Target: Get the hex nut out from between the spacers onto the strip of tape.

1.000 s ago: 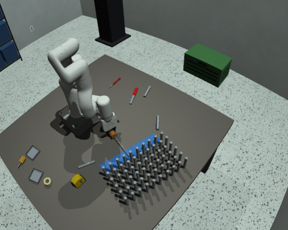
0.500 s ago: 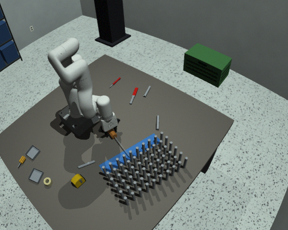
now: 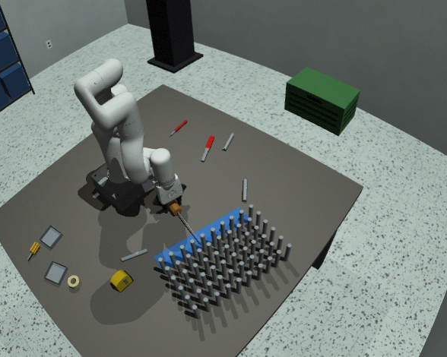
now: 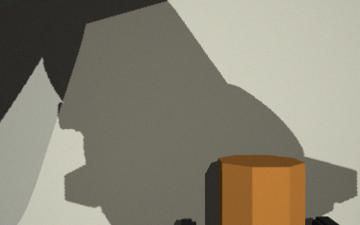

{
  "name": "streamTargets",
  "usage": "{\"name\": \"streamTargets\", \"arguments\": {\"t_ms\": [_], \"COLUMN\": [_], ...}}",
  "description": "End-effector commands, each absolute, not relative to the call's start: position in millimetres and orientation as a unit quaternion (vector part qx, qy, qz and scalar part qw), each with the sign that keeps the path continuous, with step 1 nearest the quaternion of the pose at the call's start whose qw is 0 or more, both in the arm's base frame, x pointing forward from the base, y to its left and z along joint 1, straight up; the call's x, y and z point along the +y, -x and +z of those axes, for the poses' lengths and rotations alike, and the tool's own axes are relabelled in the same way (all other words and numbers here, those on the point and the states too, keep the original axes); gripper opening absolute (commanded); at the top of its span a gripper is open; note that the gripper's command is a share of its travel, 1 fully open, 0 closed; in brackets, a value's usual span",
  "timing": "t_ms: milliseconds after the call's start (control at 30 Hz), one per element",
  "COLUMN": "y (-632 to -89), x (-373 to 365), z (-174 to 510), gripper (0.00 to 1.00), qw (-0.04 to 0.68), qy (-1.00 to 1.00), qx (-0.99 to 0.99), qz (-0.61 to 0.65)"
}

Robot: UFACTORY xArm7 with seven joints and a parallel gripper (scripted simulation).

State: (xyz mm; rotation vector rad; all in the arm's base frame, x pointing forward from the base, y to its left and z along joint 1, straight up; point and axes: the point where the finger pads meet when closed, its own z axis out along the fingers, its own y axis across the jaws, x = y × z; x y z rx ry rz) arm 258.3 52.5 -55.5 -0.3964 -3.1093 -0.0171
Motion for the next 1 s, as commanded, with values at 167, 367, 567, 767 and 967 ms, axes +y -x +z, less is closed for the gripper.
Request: {"name": "streamTargets", "arguments": {"t_ms": [167,367,567,767,967], "y": [-259.4,-259.4,-259.4,-259.4,-259.4], "x": [52.6,52.6,52.6,52.7,52.6], "z": [-55.1,-55.1,-55.0,-53.4,-49.7], "gripper": [0.65,0.65,0.65,0.65,0.65], "qw": [0.002,0.002,0.002,0.002,0.002], "qy": [0.126,0.126,0.126,0.126,0.126], "qx": [-0.992,-0.992,-0.992,-0.992,-0.992], "qz": [-0.006,-0.006,-0.006,-0.006,-0.006]}}
